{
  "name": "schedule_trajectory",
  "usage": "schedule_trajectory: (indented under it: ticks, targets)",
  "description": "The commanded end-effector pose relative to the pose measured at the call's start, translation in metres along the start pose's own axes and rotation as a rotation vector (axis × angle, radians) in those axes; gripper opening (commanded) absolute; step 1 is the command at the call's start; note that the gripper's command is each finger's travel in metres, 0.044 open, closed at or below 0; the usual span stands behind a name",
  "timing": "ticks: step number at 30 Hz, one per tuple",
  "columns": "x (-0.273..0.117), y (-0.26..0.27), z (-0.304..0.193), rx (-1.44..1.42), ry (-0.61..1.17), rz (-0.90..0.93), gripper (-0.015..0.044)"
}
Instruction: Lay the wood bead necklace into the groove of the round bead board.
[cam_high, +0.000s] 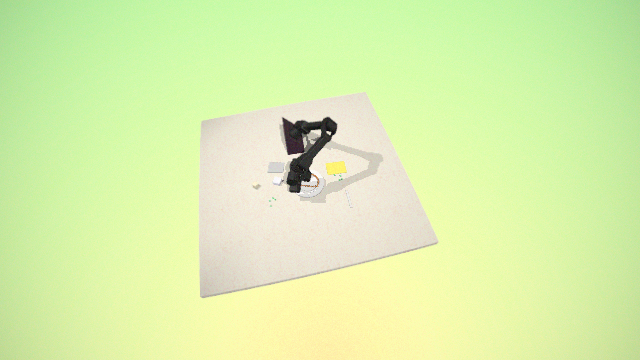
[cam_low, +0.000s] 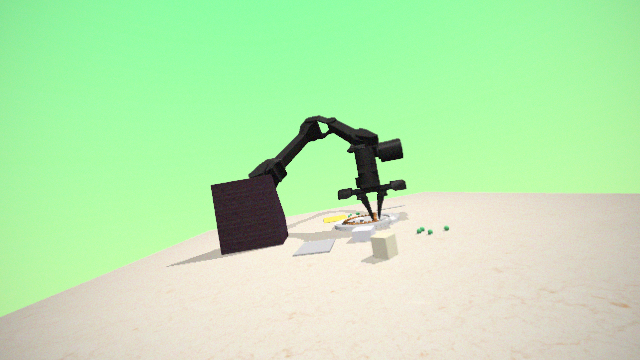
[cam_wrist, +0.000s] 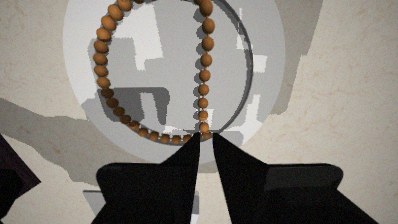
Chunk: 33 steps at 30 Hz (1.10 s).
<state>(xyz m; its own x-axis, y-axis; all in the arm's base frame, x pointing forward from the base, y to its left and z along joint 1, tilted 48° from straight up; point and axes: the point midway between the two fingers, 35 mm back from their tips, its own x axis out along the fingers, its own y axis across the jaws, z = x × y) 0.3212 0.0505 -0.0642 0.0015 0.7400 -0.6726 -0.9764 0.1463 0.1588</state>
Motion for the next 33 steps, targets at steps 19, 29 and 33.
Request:
schedule_trajectory:
  ticks: [19,29,33]
  targets:
    - [-0.0055,0.0008,0.0002,0.005,0.0,0.0,0.044]
    - [-0.0055,0.0008,0.0002,0.005,0.0,0.0,0.044]
    - [-0.0055,0.0008,0.0002,0.005,0.0,0.0,0.044]
